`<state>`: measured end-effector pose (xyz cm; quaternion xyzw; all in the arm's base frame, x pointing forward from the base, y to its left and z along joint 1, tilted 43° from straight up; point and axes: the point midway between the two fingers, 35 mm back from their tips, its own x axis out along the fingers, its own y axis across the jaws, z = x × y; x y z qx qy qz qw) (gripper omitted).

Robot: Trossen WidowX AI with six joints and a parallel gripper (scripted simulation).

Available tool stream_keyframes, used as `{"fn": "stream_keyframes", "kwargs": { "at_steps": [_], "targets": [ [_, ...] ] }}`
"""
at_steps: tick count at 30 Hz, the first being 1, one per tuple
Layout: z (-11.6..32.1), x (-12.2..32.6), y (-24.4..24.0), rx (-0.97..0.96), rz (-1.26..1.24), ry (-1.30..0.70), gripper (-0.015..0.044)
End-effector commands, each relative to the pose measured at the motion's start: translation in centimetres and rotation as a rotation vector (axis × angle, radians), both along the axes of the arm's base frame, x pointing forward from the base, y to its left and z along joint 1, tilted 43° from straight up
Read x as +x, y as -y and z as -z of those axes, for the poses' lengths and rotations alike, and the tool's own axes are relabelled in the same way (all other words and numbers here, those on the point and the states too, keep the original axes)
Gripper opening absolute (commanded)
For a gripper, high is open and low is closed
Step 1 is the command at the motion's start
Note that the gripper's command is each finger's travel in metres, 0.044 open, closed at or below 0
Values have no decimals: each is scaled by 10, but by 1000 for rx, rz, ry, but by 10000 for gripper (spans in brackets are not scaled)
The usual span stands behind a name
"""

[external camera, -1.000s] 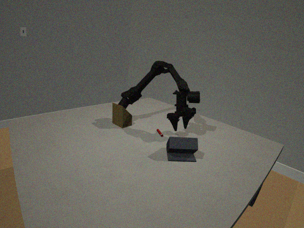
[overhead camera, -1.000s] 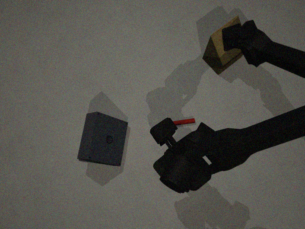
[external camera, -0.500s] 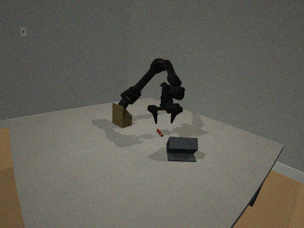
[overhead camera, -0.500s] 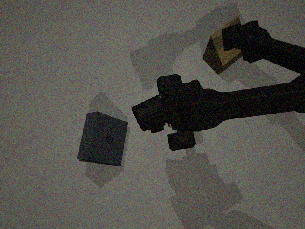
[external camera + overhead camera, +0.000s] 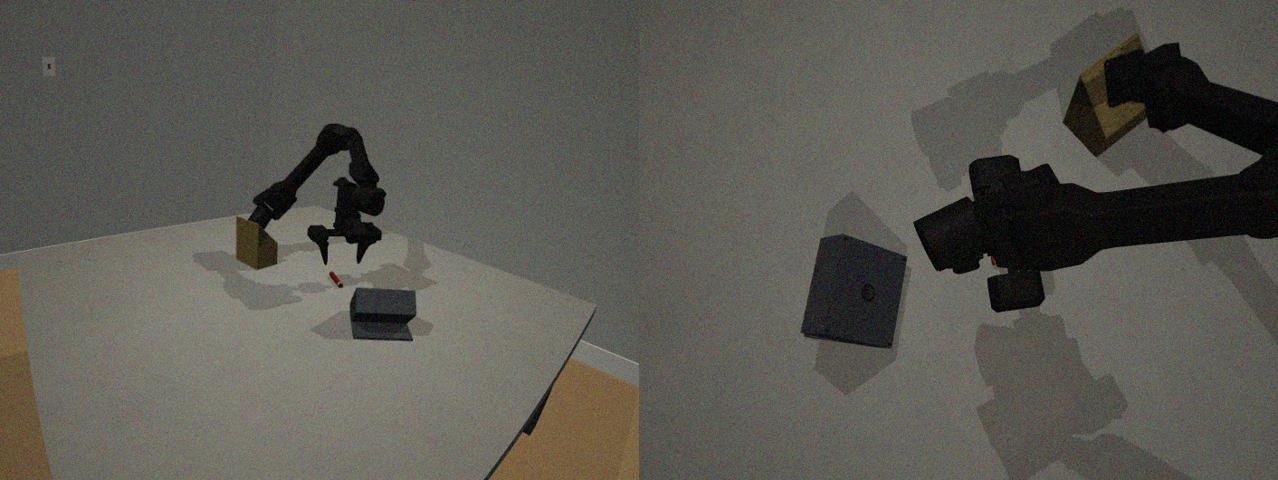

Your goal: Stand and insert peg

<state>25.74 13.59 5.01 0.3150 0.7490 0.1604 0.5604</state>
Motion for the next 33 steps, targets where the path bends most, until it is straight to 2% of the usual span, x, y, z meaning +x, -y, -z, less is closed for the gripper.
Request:
{"fn": "stream_keyframes", "kwargs": {
  "at_steps": [1, 33],
  "targets": [
    [5, -3, -5, 4, 0, -9, 440],
    [42, -14, -39, 8, 0, -10, 440]
  ]
}}
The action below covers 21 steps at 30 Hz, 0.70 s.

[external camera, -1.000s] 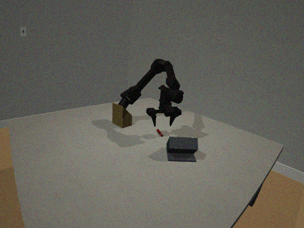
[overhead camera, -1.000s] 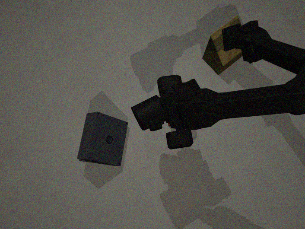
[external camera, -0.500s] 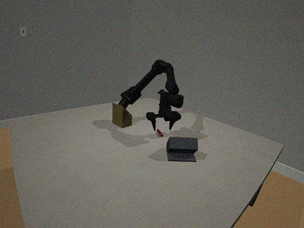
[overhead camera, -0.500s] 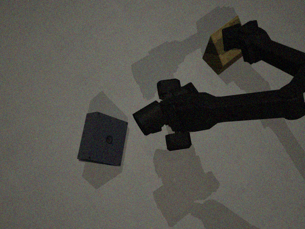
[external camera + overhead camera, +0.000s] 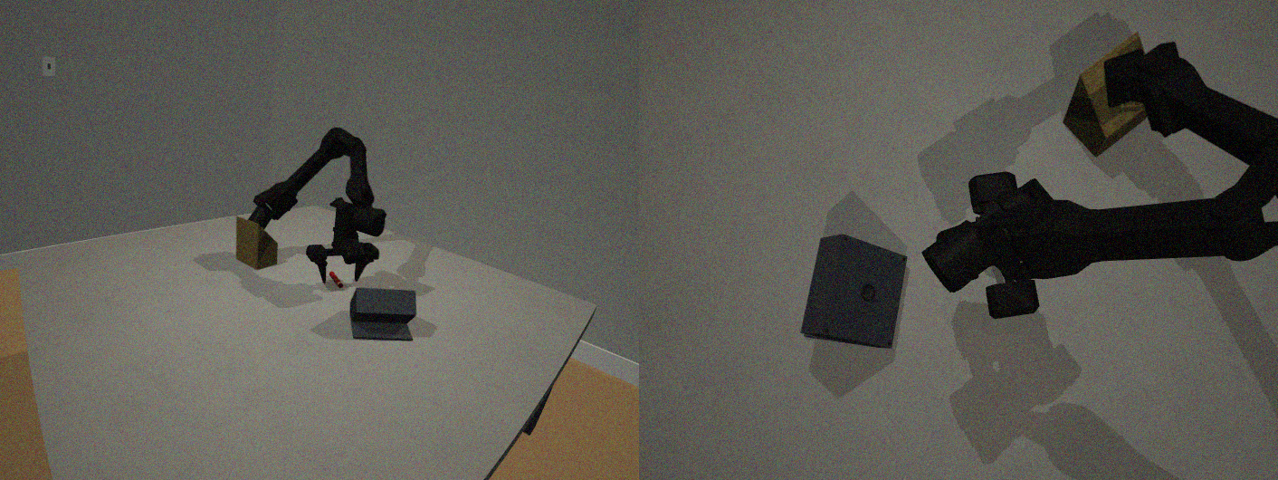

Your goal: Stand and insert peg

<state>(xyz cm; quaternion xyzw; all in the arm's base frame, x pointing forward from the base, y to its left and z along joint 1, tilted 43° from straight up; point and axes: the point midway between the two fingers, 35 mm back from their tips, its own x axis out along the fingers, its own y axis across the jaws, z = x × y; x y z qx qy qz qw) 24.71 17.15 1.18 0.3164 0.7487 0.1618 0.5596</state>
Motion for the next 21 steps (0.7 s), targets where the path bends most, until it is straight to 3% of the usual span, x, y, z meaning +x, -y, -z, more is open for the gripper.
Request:
{"fn": "stream_keyframes", "kwargs": {
  "at_steps": [1, 4, 16, 21],
  "targets": [
    [5, -4, -4, 4, -1, -10, 440],
    [6, -5, -6, 5, -1, -10, 440],
    [6, -5, -6, 5, -1, -10, 125],
    [6, -5, -6, 5, -1, -10, 110]
  ]
}}
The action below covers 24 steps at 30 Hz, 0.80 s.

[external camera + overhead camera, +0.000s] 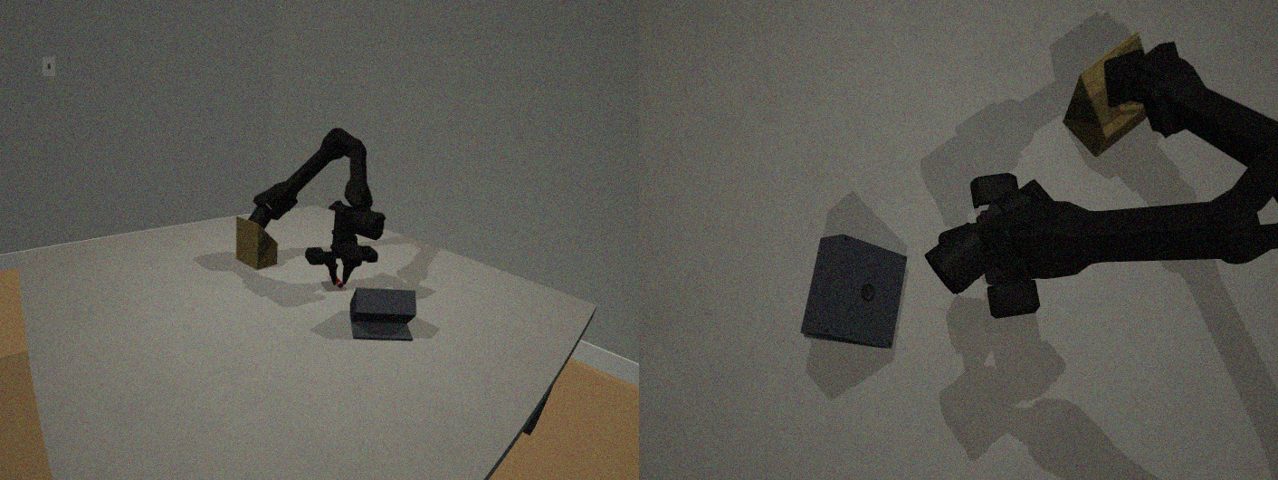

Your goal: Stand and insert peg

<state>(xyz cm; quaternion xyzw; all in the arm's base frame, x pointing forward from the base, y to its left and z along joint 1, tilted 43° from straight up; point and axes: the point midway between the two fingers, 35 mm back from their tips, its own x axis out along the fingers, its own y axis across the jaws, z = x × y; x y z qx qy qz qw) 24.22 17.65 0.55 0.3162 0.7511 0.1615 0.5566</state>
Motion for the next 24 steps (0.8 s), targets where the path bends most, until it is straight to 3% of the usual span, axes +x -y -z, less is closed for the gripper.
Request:
{"fn": "stream_keyframes", "kwargs": {
  "at_steps": [1, 12, 24],
  "targets": [
    [0, 0, -1, 4, 2, -3, 110],
    [0, 0, -1, 4, 2, -3, 50],
    [-4, -2, 3, -20, 41, 50, 49]
  ]
}}
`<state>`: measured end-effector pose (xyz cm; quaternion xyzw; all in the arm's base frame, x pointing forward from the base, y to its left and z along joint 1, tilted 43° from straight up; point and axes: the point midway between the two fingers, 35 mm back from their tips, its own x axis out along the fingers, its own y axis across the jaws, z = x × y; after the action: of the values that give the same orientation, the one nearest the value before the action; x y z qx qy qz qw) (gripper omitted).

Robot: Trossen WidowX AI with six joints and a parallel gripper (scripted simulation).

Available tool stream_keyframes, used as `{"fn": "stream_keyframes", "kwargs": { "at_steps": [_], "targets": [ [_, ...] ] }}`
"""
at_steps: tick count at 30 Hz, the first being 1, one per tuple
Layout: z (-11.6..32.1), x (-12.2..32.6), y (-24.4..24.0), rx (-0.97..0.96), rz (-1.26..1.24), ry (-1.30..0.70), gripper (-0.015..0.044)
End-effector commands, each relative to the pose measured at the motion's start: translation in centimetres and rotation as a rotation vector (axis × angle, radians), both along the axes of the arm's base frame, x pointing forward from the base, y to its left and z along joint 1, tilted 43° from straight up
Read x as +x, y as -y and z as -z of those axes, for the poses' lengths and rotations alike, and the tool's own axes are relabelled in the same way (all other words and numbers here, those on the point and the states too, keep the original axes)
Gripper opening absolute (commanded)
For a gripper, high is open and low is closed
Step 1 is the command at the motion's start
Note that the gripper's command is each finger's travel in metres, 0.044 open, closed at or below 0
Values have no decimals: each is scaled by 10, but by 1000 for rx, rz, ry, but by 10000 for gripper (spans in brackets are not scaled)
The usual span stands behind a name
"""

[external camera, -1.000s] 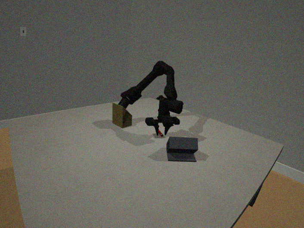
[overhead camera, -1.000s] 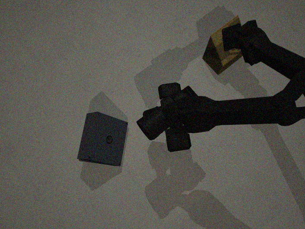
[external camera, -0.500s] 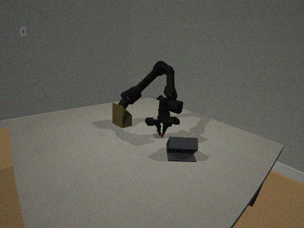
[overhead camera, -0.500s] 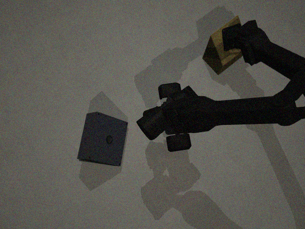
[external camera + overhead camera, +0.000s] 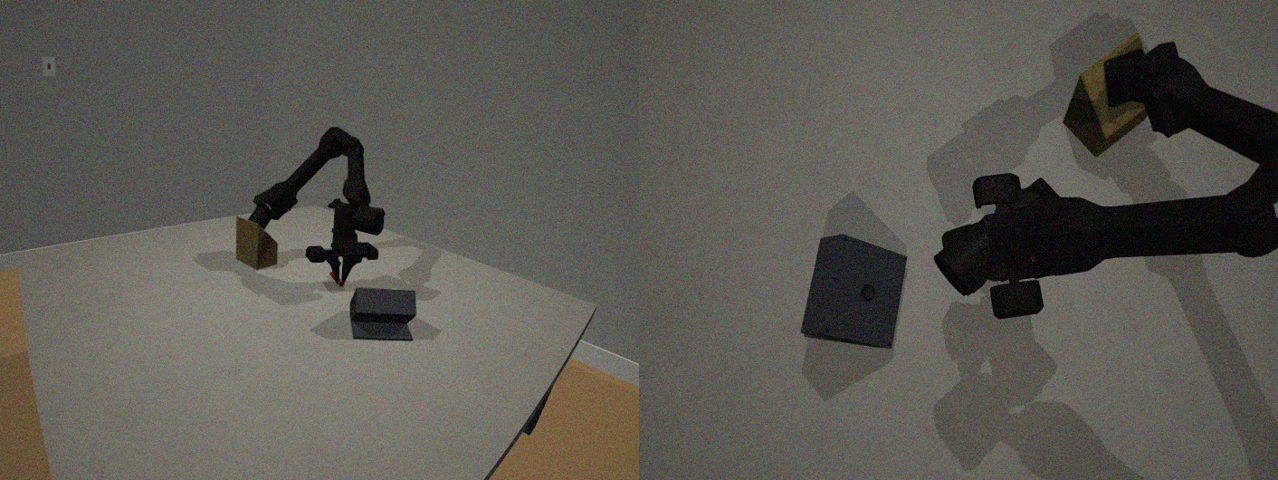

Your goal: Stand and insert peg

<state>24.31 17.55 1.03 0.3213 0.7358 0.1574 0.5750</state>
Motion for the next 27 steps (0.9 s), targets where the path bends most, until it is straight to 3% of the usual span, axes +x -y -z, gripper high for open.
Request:
{"fn": "stream_keyframes", "kwargs": {
  "at_steps": [1, 27],
  "targets": [
    [0, -3, 2, -15, 19, 16, 49],
    [-13, -10, 10, -82, 155, 183, 49]
  ]
}}
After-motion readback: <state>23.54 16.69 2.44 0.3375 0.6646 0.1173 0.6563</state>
